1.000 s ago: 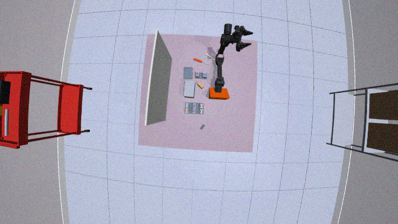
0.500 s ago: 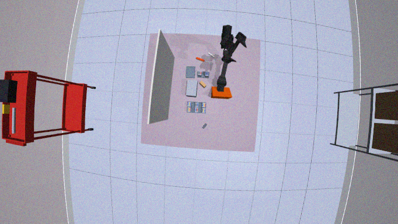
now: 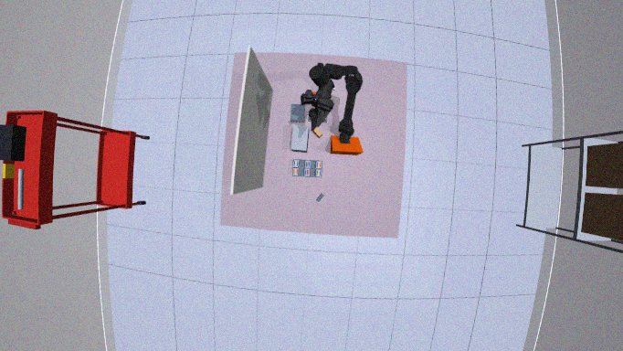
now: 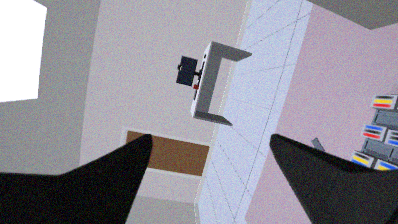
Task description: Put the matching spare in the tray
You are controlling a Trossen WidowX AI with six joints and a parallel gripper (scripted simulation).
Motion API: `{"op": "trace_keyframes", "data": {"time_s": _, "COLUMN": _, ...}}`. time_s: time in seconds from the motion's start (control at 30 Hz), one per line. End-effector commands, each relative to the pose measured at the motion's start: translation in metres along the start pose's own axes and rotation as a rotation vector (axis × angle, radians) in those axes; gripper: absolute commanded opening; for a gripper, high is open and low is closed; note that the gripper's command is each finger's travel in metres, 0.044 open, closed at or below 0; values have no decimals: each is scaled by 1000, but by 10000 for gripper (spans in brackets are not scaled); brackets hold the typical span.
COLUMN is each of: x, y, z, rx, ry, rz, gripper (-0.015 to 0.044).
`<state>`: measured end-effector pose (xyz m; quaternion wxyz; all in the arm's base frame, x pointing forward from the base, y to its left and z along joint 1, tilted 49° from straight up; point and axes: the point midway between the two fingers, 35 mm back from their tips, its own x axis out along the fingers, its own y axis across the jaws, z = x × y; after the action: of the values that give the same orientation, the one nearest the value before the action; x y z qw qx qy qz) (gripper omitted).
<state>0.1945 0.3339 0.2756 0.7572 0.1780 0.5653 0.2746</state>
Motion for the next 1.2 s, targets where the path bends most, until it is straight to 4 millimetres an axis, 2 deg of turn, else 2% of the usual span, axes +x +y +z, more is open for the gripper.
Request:
{"op": "trace_keyframes", "data": {"time_s": 0.0, "x": 30, "y": -60, "z": 36, "rx": 54, "ry": -40, "rz": -275, "gripper": 440}}
{"op": "trace_keyframes", "data": {"time_s": 0.17, "x": 49, "y": -135, "z": 67, "rx": 97, "ry": -43, "rz": -597, "gripper": 440}}
{"op": "trace_keyframes", "data": {"time_s": 0.3, "x": 53, "y": -199, "z": 86, "rx": 113, "ry": -7, "rz": -864, "gripper": 440}}
{"op": "trace_keyframes", "data": {"time_s": 0.57, "x": 35, "y": -326, "z": 107, "rx": 74, "ry": 196, "rz": -1384, "gripper": 440}}
{"op": "trace_keyframes", "data": {"time_s": 0.63, "x": 29, "y": -350, "z": 109, "rx": 52, "ry": 259, "rz": -1477, "gripper": 440}}
{"op": "trace_keyframes", "data": {"time_s": 1.17, "x": 28, "y": -354, "z": 109, "rx": 47, "ry": 273, "rz": -1494, "gripper": 440}}
